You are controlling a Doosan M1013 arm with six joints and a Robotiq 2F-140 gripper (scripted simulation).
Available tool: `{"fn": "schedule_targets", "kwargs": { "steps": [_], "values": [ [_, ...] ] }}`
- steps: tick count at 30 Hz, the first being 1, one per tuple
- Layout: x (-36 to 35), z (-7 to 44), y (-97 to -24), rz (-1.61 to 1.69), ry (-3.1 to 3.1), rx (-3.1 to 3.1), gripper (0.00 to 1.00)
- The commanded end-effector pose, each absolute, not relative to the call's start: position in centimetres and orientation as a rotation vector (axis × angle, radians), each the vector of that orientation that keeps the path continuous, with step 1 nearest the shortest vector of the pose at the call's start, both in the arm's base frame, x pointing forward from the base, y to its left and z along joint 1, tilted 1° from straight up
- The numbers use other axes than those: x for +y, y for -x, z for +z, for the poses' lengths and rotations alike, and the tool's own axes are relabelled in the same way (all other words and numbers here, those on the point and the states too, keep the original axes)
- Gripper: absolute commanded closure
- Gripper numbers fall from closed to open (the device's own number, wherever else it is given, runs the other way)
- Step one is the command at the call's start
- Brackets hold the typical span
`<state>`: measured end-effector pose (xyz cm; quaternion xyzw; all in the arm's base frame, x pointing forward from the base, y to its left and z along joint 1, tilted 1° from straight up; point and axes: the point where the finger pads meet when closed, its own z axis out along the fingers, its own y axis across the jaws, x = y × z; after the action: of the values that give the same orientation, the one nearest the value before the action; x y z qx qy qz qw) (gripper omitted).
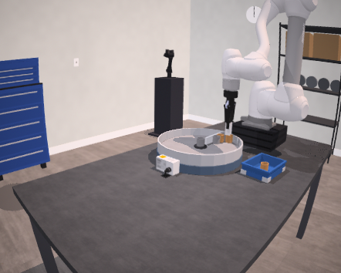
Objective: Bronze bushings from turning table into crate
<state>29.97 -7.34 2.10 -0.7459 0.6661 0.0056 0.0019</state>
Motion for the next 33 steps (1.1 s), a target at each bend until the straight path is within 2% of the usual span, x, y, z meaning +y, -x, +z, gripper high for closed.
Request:
{"fn": "schedule_targets", "kwargs": {
  "steps": [1, 33],
  "values": [
    [-7.31, 1.84, -29.87, 0.018, 2.345, 2.089, 0.9],
    [-7.19, 1.6, -29.57, 0.018, 2.345, 2.089, 0.9]
  ]
}}
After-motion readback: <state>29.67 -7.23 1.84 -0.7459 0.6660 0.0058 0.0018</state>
